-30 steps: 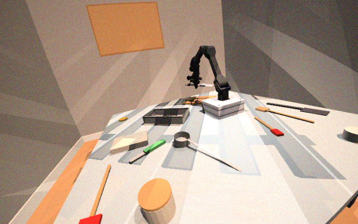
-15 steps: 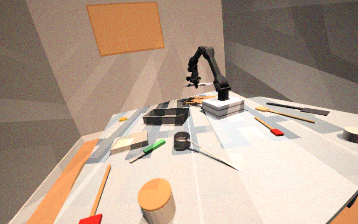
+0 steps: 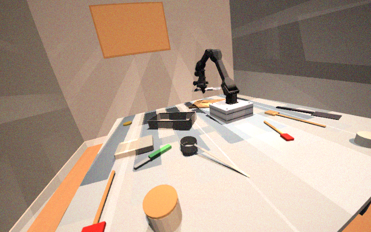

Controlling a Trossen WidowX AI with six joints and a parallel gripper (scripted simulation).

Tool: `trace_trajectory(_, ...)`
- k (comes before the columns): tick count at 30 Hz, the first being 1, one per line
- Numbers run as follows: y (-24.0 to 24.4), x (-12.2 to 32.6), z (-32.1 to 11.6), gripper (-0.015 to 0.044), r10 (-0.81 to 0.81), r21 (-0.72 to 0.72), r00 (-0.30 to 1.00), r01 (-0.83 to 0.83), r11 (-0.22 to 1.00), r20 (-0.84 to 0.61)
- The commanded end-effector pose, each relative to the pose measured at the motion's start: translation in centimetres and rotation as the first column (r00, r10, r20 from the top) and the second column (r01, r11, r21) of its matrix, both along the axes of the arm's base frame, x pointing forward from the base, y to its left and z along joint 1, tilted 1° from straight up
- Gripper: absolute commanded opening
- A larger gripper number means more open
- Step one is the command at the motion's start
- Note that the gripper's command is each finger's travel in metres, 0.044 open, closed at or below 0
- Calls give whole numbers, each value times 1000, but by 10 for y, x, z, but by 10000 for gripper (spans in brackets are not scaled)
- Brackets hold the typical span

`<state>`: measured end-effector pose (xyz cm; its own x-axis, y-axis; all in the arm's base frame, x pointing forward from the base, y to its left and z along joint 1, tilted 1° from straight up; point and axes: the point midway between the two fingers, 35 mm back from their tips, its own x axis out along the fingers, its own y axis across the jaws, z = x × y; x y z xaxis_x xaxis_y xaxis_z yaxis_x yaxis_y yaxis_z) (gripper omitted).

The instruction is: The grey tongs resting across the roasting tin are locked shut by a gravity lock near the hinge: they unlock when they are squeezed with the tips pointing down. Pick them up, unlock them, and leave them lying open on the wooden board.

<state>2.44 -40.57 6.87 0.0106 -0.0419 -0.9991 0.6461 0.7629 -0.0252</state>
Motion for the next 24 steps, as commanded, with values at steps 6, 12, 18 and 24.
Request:
trace_trajectory(6, 0, -1, -18, -150, 2, 9, 1000, -2, 1000, -5)
trace_trajectory(12, 0, -1, -28, -150, 1, 9, 1000, -1, 1000, -4)
trace_trajectory(18, 0, -1, -38, -150, 1, 10, 1000, -1, 1000, -4)
trace_trajectory(24, 0, -1, -47, -150, 0, 10, 1000, 0, 1000, -3)
